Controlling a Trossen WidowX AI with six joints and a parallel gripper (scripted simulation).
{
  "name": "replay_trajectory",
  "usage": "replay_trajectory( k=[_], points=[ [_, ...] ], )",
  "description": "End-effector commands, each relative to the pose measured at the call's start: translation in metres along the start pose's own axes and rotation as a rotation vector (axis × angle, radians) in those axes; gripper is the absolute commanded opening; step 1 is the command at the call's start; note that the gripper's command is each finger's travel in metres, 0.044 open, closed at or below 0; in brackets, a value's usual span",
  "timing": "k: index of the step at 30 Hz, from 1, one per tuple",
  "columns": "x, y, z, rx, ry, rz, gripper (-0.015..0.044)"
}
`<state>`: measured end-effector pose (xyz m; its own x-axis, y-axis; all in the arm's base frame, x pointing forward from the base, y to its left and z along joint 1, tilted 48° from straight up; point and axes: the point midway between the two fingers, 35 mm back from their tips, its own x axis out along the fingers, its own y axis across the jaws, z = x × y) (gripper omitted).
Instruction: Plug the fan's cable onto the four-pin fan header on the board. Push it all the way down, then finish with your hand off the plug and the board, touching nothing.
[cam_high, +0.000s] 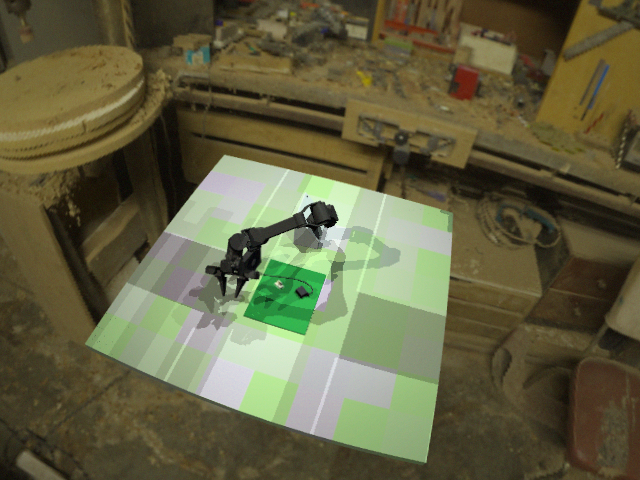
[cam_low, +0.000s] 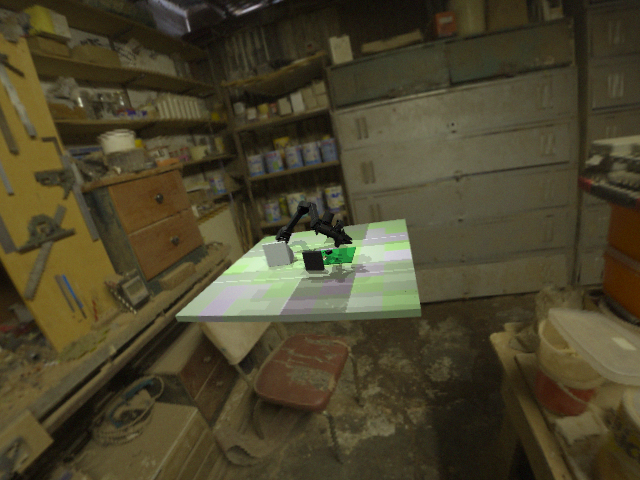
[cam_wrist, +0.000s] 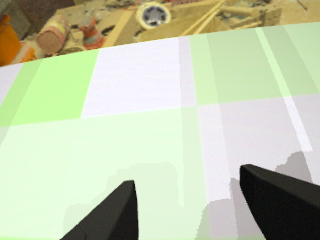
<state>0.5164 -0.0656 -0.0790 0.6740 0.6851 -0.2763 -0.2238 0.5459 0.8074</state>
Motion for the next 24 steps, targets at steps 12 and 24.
replay_trajectory(
  k=[12,24],
  points=[
    [0.019,0.102,-0.065,-0.424,0.517,-0.118,0.0210],
    [-0.009,0.164,-0.110,-0.632,0.829,-0.031,0.0210]
  ],
)
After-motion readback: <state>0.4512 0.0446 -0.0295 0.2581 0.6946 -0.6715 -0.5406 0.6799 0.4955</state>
